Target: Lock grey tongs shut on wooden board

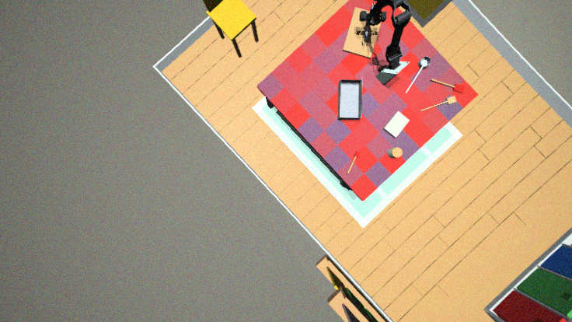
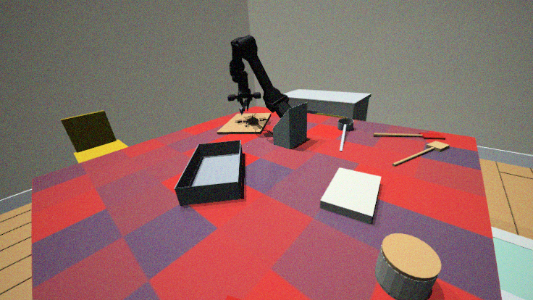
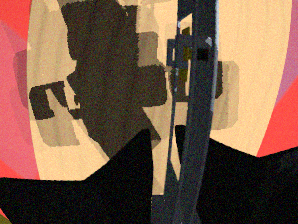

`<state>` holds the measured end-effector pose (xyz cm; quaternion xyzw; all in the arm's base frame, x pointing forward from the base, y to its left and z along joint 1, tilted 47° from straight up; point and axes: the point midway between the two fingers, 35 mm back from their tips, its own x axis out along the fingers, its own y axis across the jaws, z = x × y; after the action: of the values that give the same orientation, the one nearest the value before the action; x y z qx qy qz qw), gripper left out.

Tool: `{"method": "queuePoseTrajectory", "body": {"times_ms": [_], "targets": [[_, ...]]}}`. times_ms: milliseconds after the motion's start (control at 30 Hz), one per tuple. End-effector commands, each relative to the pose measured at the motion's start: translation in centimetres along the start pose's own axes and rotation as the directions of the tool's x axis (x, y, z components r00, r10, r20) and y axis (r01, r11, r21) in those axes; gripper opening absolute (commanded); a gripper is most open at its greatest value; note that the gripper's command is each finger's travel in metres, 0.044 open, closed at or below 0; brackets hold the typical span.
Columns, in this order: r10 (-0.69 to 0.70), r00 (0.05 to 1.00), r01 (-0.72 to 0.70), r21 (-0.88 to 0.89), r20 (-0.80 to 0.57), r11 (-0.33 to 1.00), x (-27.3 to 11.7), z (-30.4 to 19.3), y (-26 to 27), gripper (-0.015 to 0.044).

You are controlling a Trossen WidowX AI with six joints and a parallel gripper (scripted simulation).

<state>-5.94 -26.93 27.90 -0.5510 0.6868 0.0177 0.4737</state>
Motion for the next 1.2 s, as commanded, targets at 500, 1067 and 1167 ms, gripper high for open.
{"method": "queuePoseTrajectory", "body": {"times_ms": [500,1067,1167], "targets": [[-0.001,1.0,0.001,0.008,0.0,1.0,3.0,0.7,-0.2,-0.015],[-0.005,1.0,0.005,0.003,-0.001,1.0,2.8,0.6,-0.2,0.0165],[-0.005,1.0,0.005,0.003,-0.001,1.0,2.8,0.6,-0.2,0.0244]]}}
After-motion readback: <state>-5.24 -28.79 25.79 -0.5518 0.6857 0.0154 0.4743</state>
